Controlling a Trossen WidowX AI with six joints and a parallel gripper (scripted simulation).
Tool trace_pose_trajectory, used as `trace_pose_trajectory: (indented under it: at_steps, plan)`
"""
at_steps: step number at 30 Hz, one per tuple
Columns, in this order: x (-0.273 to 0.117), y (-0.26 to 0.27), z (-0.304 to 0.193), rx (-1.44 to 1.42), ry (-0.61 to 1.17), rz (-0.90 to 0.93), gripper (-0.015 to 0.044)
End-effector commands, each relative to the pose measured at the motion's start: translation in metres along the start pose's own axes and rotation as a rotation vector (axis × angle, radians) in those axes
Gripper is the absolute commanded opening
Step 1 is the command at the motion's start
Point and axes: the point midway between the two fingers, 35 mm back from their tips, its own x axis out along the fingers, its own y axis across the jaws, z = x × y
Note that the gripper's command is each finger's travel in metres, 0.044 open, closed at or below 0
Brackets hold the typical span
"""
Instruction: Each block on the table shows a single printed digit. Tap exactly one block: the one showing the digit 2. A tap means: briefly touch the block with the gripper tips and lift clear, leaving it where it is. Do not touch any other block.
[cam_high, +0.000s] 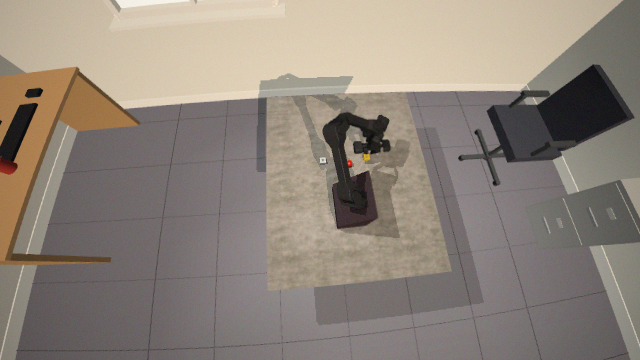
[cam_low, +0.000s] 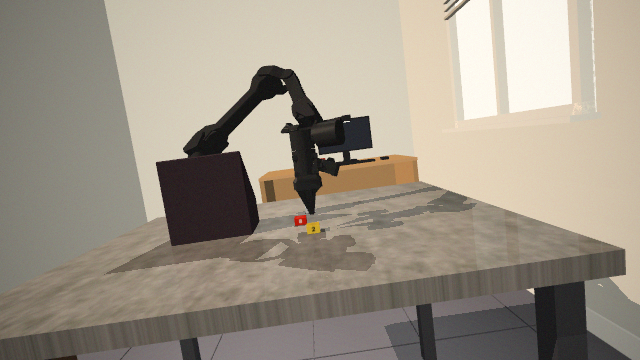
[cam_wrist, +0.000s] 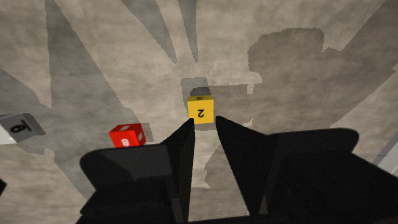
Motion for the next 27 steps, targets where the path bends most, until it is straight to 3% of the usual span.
trace_pose_trajectory:
  at_steps: [1,27]
  plan:
    - [0.002,0.001,-0.001,0.007,0.0,0.005,0.002]
    - [0.03,0.002,-0.001,0.007,0.0,0.007,0.002]
